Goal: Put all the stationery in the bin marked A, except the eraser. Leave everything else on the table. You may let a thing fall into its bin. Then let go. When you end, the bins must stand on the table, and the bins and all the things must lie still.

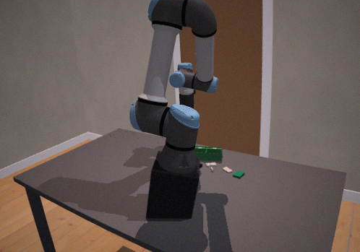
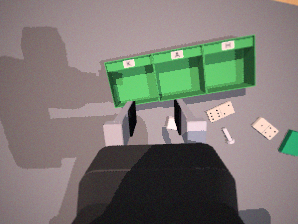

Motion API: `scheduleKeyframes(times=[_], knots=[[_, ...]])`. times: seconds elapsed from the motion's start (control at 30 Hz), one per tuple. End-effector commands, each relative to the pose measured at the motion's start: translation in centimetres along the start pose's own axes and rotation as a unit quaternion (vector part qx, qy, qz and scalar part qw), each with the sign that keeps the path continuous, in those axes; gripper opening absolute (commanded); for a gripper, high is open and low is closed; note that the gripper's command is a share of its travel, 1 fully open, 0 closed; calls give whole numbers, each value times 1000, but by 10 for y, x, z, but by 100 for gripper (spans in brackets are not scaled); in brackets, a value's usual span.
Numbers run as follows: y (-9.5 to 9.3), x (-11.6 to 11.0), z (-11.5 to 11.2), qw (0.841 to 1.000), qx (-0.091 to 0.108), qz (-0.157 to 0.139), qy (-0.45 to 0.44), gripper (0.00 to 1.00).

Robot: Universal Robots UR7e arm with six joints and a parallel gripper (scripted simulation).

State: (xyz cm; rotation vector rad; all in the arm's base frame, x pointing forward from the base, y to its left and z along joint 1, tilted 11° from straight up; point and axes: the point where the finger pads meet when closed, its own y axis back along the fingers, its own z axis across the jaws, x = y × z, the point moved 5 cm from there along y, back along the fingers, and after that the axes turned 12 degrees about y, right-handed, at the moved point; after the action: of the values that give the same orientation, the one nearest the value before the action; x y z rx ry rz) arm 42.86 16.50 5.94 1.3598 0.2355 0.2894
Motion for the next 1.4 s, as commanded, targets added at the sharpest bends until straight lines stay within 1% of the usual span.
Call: scheduleKeyframes(times=[0.0,0.07,0.1,0.27,0.57,0.63,0.67,1.13,1.2,1.23,1.37], knots=[[-17,-30,41,997,1,3,-78,100],[-17,-30,41,997,1,3,-78,100],[-22,-38,51,994,1,2,-110,100],[-35,-59,79,988,1,5,-152,100],[-56,-94,123,988,1,4,-152,100],[-56,-94,123,988,1,4,-152,100],[-63,-105,137,988,2,3,-152,100],[-93,-157,203,988,2,4,-152,100],[-93,-157,203,988,2,4,-152,100],[-99,-168,218,988,2,4,-152,100],[-105,-181,236,988,3,4,-152,100]])
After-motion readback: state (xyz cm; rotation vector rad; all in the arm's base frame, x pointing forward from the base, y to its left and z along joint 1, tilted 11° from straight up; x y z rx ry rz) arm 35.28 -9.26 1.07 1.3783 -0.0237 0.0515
